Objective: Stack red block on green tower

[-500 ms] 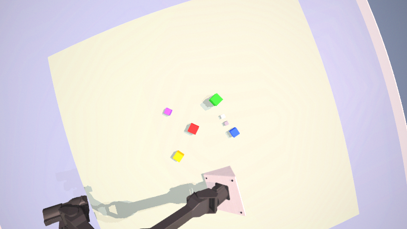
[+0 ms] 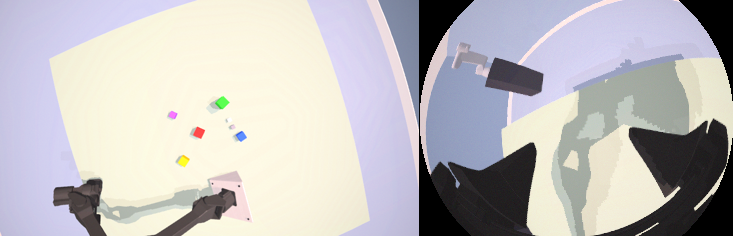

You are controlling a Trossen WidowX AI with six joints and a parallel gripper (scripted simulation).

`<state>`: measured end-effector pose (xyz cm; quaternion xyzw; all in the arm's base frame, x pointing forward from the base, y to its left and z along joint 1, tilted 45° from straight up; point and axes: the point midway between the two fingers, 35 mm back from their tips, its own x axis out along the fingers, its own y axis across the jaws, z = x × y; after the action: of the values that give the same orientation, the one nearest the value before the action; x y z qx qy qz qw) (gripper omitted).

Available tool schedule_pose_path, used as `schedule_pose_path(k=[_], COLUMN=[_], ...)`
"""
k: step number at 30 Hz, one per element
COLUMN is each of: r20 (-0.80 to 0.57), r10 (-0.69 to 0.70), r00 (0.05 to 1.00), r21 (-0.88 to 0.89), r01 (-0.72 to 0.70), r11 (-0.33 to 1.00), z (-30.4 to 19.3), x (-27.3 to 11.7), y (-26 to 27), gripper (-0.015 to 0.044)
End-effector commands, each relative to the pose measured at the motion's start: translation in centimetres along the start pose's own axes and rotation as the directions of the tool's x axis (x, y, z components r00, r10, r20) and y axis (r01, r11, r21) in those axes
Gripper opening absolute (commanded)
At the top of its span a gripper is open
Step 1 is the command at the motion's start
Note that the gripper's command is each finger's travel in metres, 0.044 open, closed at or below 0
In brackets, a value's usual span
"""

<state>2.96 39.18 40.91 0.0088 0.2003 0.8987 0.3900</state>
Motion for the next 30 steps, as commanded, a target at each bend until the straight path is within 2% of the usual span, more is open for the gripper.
schedule_pose_path(k=[1,8,17,25,30], r20=[-0.014,-0.053,-0.139,-0.244,-0.300], r10=[-0.130,-0.323,-0.513,-0.615,-0.645], r00=[0.991,0.945,0.847,0.750,0.703], r21=[0.146,0.373,0.622,0.765,0.849], r01=[0.130,0.319,0.477,0.538,0.505], r11=[0.981,0.872,0.620,0.353,0.156], z=[-2.2,-6.2,-12.6,-19.0,-23.0], x=[-2.6,-8.2,-16.3,-23.2,-27.1], y=[-4.5,-10.6,-15.5,-17.0,-16.7], gripper=[0.0440,0.0440,0.0440,0.0440,0.0440])
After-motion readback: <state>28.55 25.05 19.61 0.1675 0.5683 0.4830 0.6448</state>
